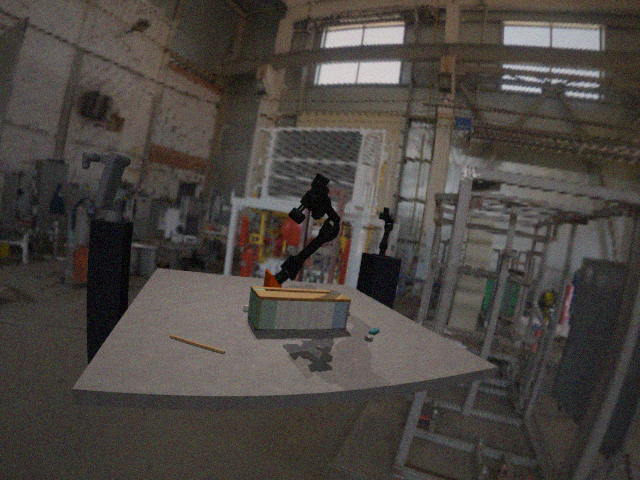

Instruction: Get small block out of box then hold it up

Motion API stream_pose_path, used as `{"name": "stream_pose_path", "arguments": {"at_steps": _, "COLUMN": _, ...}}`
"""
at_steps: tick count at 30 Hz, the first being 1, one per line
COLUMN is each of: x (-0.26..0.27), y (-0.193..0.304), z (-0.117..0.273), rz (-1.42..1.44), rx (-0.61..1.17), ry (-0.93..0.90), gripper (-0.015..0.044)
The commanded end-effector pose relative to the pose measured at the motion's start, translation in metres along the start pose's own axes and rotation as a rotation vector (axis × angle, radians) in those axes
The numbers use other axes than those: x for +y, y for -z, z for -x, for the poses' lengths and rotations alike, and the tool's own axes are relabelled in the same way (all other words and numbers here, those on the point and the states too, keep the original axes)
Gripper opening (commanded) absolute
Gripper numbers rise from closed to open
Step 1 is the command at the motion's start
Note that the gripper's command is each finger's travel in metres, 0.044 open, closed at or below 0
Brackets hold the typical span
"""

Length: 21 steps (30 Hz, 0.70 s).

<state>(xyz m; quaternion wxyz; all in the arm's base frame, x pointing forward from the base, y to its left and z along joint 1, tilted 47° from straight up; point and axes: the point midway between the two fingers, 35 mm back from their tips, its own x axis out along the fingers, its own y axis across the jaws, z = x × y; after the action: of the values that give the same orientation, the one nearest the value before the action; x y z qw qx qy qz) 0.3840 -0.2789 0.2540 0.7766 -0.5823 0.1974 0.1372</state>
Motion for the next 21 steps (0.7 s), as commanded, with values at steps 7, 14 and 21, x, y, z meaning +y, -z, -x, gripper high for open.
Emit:
{"name": "stream_pose_path", "arguments": {"at_steps": 7, "x": 0.161, "y": -0.031, "z": -0.046, "rz": -0.035, "rx": -0.271, "ry": -0.557, "gripper": 0.0400}}
{"name": "stream_pose_path", "arguments": {"at_steps": 14, "x": 0.248, "y": -0.079, "z": -0.027, "rz": -0.094, "rx": -0.595, "ry": -0.905, "gripper": 0.0400}}
{"name": "stream_pose_path", "arguments": {"at_steps": 21, "x": 0.278, "y": -0.110, "z": -0.002, "rz": -0.169, "rx": -0.833, "ry": -1.073, "gripper": 0.0400}}
